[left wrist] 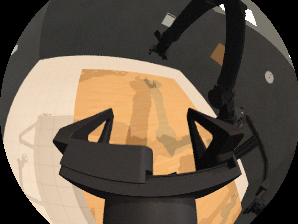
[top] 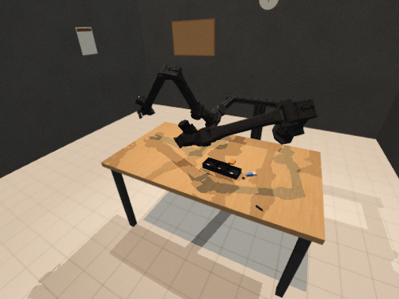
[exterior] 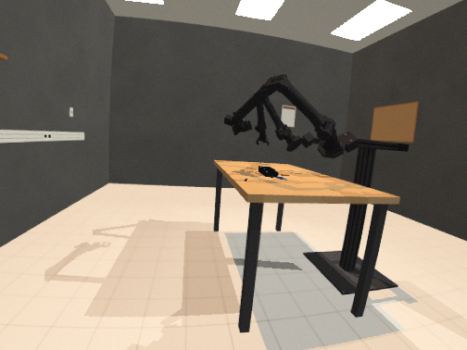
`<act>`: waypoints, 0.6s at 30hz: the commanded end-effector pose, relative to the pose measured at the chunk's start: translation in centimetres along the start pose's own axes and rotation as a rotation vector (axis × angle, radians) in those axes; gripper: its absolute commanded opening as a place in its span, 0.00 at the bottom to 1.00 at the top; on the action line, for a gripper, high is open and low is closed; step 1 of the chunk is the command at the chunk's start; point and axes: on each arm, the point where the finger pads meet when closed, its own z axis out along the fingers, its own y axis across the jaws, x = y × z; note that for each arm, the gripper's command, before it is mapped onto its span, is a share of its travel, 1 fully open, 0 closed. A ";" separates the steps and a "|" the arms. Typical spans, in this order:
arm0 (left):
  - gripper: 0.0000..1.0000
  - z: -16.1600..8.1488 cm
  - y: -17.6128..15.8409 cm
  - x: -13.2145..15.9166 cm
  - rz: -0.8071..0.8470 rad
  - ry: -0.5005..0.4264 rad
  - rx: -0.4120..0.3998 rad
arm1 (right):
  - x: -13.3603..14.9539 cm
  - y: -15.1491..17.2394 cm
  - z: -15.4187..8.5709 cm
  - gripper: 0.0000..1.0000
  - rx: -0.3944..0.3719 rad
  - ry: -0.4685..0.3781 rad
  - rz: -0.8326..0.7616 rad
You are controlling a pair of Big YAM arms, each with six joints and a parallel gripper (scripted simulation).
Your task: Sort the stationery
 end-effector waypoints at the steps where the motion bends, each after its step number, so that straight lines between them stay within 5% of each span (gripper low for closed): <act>1: 1.00 -2.1 0.9 0.8 -0.053 -0.001 -0.011 | -0.4 0.2 -0.2 1.00 -0.004 -0.008 0.000; 18: 1.00 -13.0 1.8 3.2 -0.197 -0.022 -0.062 | -0.4 0.2 -0.2 1.00 -0.004 -0.008 0.000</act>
